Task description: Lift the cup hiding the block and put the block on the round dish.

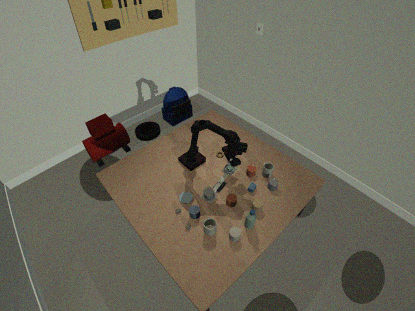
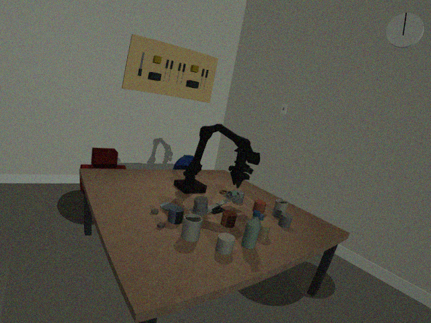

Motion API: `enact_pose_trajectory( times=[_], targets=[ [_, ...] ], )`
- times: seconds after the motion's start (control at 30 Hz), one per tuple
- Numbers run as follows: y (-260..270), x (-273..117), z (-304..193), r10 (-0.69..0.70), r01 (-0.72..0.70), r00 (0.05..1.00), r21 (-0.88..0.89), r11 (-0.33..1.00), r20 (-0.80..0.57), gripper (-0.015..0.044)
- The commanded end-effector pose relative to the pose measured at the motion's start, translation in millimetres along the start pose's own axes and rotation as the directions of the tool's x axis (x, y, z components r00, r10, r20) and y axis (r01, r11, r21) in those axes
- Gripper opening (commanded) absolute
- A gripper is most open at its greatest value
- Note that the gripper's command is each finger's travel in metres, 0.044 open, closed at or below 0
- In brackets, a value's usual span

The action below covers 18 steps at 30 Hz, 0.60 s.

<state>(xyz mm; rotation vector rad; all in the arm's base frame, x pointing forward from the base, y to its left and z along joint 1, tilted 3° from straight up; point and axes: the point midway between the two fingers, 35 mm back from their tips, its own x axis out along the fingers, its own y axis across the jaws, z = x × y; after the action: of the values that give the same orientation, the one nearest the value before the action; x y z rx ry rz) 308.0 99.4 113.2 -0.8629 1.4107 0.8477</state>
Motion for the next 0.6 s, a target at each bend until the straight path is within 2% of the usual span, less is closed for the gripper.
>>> enact_pose_trajectory(
  times=[0.0,0.23,0.57],
  targets=[
    [-3,-1,-6,0.003,-0.005,1.0,-0.126,0.992,-0.014,0.026],
    [-3,-1,-7,0.004,-0.005,1.0,-0.132,0.991,-0.014,0.026],
    [-4,18,-7,0.004,-0.005,1.0,-0.132,0.991,-0.014,0.026]
  ],
)
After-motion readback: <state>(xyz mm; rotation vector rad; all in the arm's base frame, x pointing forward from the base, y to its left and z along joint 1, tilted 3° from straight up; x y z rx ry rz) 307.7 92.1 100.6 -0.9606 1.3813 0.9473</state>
